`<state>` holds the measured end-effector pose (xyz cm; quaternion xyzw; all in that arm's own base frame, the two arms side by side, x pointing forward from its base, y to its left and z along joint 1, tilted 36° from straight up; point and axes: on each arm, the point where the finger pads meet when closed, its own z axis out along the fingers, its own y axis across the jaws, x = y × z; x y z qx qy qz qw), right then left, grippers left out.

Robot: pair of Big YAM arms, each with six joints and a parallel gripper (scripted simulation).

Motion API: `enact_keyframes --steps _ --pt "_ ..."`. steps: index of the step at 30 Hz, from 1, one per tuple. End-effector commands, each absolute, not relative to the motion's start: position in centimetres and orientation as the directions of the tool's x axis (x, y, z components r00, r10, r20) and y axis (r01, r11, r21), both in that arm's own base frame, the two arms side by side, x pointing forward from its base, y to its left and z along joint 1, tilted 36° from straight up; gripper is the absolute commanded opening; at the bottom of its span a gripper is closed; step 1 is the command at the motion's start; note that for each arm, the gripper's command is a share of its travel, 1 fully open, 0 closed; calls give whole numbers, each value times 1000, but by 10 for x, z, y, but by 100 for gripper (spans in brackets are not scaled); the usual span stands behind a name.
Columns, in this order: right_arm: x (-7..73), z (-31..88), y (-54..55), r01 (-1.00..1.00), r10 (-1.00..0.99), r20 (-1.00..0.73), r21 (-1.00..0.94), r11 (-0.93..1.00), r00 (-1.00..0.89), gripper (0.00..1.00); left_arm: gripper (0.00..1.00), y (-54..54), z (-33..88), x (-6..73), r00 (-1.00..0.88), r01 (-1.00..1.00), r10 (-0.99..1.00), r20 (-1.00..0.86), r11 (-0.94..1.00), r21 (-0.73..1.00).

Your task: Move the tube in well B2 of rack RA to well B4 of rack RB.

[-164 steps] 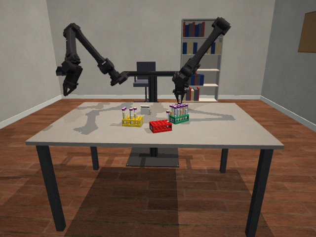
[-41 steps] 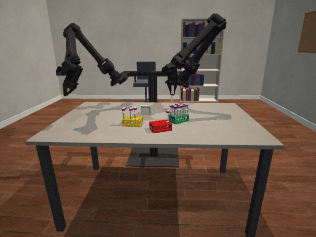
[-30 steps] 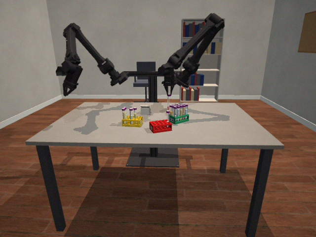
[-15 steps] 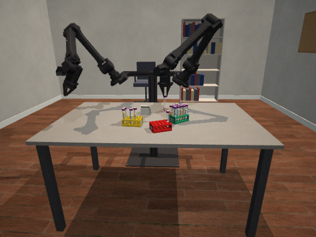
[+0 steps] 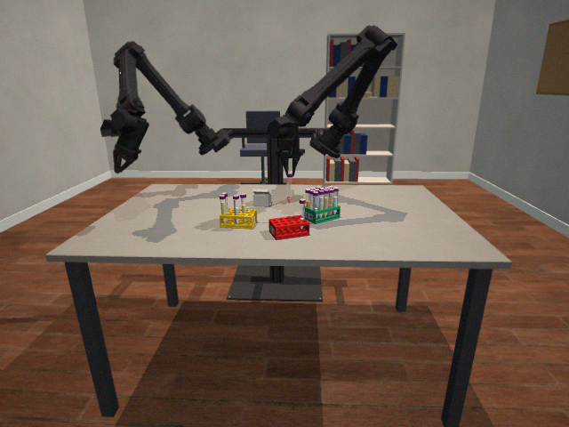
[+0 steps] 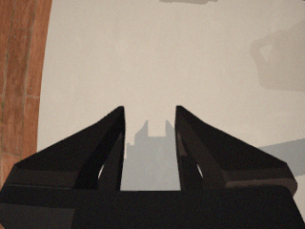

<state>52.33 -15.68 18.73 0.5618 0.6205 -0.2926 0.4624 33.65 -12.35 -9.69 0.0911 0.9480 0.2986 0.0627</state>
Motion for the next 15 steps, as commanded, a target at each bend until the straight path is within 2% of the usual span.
enact_keyframes --steps 1,12,15 --pt "530 199 -155 962 426 -901 184 201 83 30 0 -143 -102 348 -974 139 216 -67 804 578" --pt "530 199 -155 962 426 -901 184 201 83 30 0 -161 -110 370 -974 139 217 -68 805 577" --pt "530 199 -155 962 426 -901 184 201 83 30 0 -156 -111 368 -952 254 306 10 772 583"
